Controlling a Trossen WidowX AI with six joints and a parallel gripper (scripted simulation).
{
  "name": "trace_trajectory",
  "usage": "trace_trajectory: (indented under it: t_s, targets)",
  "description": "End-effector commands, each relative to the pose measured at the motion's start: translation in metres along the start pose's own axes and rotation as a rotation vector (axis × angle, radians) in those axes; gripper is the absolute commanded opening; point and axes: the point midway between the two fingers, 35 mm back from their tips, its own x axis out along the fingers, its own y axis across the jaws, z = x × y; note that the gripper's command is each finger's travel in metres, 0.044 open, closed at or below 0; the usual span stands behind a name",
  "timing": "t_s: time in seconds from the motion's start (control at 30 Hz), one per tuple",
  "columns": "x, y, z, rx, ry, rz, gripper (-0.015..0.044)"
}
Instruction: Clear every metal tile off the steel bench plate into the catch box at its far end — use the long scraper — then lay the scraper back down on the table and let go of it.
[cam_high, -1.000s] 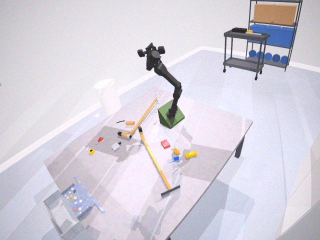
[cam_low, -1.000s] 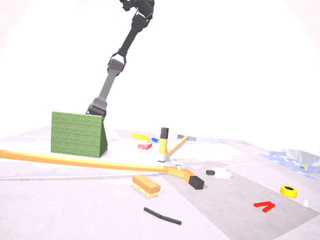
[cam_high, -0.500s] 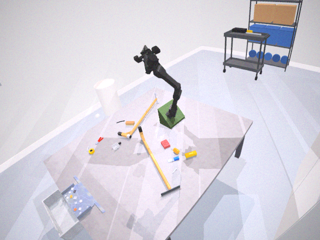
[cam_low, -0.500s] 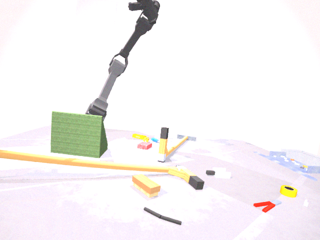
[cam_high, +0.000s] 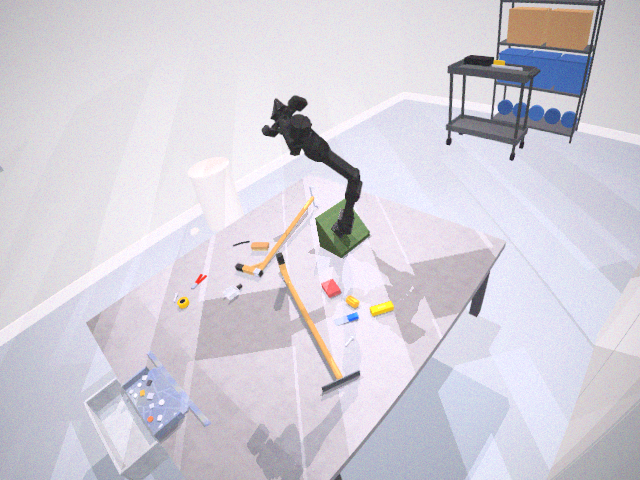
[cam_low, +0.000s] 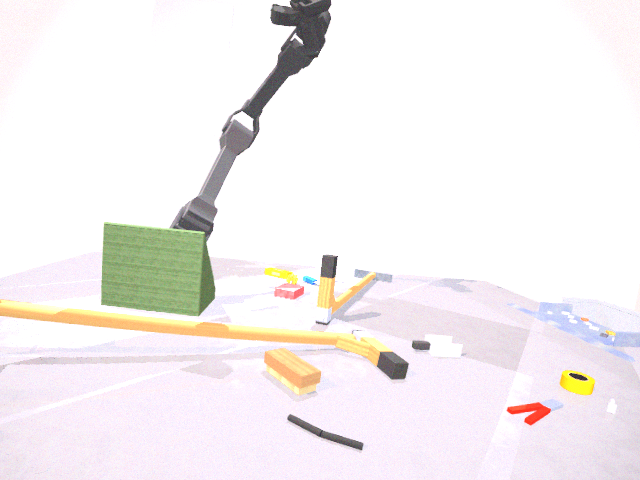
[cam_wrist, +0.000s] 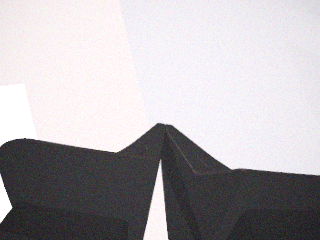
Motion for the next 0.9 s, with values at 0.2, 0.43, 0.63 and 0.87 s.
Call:
trace_trajectory:
  t_s: [0.2,0.43,0.63,0.87]
  targets:
    - [-0.018,-0.027,-0.026,-0.191,0.123,-0.099,0.0]
    - [-0.033,-0.044,-0.041,-0.313,0.209,-0.156,0.0]
    - [-0.047,-0.059,-0.053,-0.416,0.287,-0.2,0.0]
    - [-0.065,-0.076,-0.065,-0.535,0.381,-0.245,0.0]
